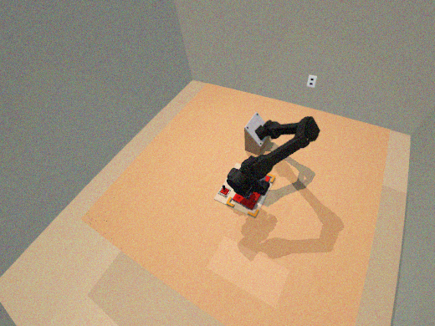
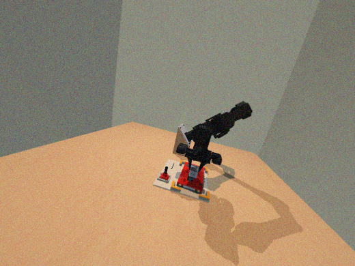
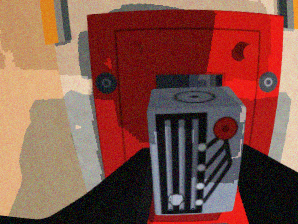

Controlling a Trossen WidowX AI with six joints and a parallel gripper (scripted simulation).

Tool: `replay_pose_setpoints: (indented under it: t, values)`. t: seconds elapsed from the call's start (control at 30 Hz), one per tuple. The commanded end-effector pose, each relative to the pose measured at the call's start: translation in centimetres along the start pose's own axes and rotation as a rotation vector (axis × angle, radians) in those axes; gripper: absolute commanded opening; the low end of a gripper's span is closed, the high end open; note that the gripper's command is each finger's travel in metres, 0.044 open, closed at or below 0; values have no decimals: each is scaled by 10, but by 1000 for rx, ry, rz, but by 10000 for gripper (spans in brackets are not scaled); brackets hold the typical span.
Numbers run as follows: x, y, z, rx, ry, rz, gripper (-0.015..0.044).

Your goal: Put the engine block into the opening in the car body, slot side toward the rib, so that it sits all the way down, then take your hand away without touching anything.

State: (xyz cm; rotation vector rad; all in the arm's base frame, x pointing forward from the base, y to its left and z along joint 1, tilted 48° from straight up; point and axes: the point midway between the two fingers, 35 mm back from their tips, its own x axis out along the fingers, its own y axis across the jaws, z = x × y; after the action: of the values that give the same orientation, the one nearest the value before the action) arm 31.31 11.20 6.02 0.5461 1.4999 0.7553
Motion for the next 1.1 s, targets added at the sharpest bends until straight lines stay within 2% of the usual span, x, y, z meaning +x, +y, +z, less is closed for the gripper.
replay_pose_setpoints:
  t: [0.0, 0.5, 0.8, 1.07]
  values:
    - [0, 1, 0, 6, -1, 5, 160]
    - [0, 1, 0, 69, -1, 5, 160]
    - [1, 1, 0, -31, -1, 5, 160]
    - [2, 1, 0, 42, -1, 5, 160]
